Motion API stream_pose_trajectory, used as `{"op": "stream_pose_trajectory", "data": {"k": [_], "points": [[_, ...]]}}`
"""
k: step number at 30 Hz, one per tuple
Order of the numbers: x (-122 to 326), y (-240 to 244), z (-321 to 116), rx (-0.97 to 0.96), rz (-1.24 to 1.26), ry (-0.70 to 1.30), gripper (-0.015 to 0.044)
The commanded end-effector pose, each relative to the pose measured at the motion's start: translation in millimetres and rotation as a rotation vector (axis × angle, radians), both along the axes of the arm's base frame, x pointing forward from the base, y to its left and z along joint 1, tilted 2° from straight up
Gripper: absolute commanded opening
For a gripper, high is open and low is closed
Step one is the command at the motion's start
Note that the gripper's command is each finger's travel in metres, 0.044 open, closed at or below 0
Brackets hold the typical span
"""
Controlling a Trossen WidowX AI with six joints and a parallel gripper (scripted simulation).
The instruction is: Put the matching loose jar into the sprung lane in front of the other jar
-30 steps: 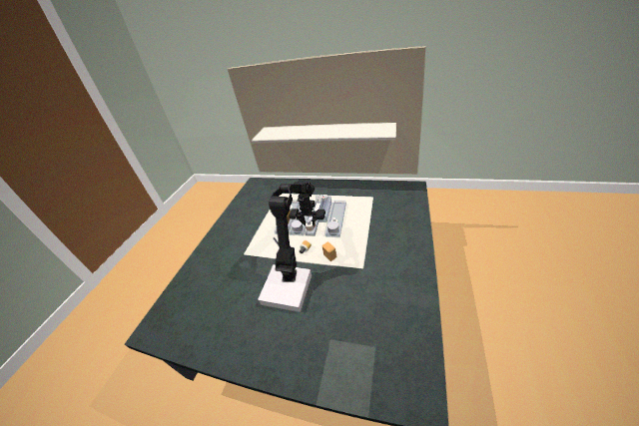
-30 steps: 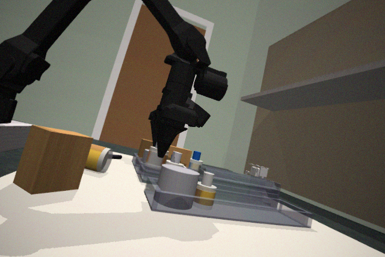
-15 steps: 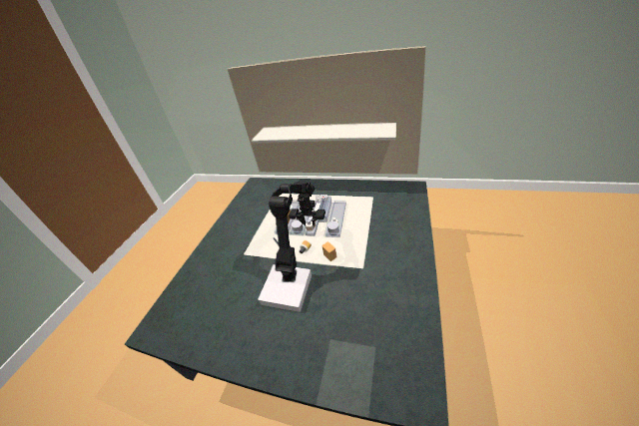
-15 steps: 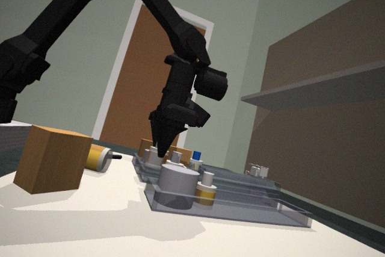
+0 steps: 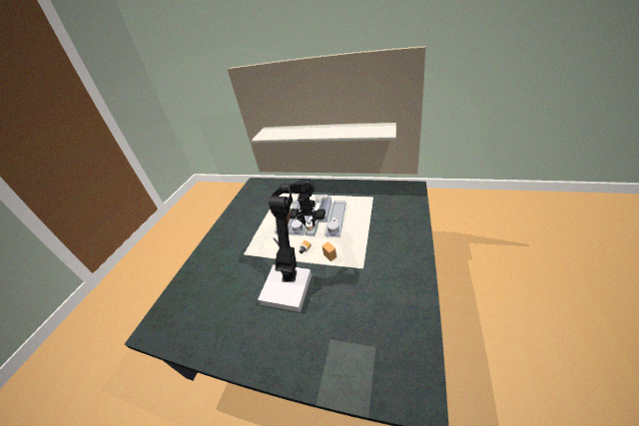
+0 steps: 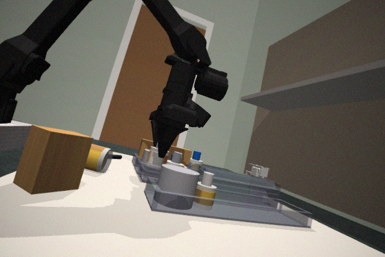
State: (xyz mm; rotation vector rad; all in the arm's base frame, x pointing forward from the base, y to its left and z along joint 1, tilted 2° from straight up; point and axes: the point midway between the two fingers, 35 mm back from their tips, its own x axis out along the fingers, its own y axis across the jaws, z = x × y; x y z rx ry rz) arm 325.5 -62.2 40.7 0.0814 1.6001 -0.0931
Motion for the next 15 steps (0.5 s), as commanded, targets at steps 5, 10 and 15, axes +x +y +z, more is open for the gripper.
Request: {"op": "stream_pose_trajectory", "data": {"k": [5,10,15], "points": [[8.2,-0.8,2.7,-0.002,-0.005,-0.027,0.0000],[8.9,-0.9,2.7,-0.002,-0.005,-0.027,0.0000],[9.4,-1.0,2.6,-0.002,-0.005,-0.027,0.0000]]}}
